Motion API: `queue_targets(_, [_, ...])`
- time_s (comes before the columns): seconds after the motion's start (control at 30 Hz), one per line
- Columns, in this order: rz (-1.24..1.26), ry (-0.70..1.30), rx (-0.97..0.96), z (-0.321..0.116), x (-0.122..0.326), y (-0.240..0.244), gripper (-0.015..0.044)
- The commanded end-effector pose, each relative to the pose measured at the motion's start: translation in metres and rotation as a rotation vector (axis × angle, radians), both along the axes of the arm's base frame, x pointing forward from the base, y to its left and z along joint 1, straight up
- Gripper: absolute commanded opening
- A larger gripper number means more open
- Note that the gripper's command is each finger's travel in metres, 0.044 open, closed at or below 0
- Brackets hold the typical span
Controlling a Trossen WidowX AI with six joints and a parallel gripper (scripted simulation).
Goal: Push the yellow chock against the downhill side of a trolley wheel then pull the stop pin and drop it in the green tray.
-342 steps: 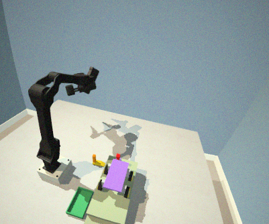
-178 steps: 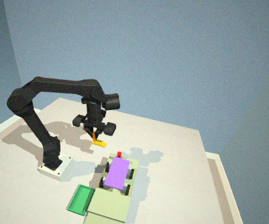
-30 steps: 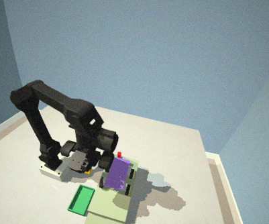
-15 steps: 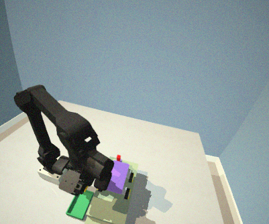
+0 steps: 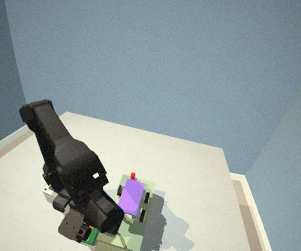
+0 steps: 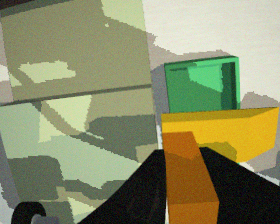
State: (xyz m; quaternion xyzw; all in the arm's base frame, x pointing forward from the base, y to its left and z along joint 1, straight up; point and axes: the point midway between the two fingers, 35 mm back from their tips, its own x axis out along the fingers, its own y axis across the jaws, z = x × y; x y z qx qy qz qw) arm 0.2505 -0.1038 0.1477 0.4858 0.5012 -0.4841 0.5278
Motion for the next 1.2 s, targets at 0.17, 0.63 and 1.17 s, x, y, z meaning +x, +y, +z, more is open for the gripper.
queue_targets(0.17, [-0.278,0.008,0.028,0.0001,0.0018,-0.0020,0.0000])
queue_targets(0.63, [-0.785,0.025,0.071,0.0000,0.0023,-0.0040,0.0000])
queue_targets(1.17, [-1.365,0.058,0.111,-0.0001,0.0026,-0.0062,0.0000])
